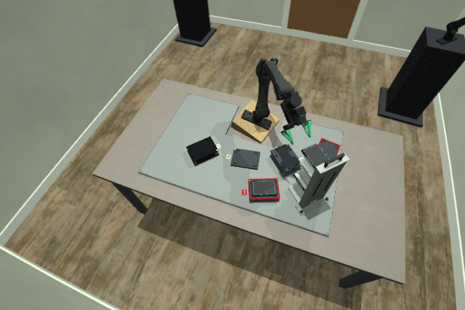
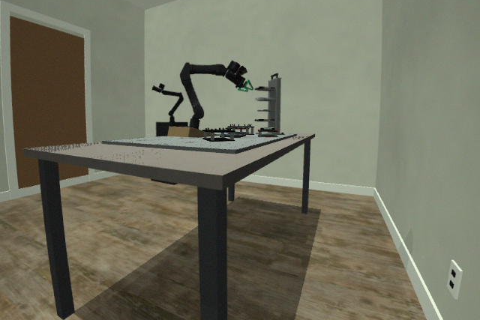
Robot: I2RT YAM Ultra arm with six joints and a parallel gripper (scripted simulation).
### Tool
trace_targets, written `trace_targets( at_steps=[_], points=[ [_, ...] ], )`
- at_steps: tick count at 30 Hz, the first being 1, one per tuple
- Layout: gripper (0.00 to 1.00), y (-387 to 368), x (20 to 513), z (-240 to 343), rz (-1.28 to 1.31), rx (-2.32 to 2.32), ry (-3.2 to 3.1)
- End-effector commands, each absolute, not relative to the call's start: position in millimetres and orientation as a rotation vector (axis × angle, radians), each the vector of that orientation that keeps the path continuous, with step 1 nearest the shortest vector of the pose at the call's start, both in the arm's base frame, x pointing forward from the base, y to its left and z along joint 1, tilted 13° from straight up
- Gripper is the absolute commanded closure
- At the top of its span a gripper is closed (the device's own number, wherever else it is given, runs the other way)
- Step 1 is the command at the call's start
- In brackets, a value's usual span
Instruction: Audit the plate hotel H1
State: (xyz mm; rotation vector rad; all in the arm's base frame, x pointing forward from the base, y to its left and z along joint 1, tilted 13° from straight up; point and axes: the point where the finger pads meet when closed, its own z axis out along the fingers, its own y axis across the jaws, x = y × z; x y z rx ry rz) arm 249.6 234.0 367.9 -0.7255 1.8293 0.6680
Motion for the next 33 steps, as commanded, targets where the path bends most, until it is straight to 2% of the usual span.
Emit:
trace_targets(
  at_steps=[1, 21, 22, 26, 33],
  points=[
    [0.0, 233.7, 249.5, 378.2, 0.672, -0.716, 1.795],
    [0.0, 226.7, 245.4, 376.1, 0.671, -0.709, 1.786],
    [0.0, 224.3, 242.3, 394.3, 0.675, -0.702, 1.747],
    [0.0, 219.9, 238.0, 368.2, 0.665, -0.719, 1.81],
    [0.0, 211.5, 229.6, 372.7, 0.667, -0.716, 1.794]
  ],
)
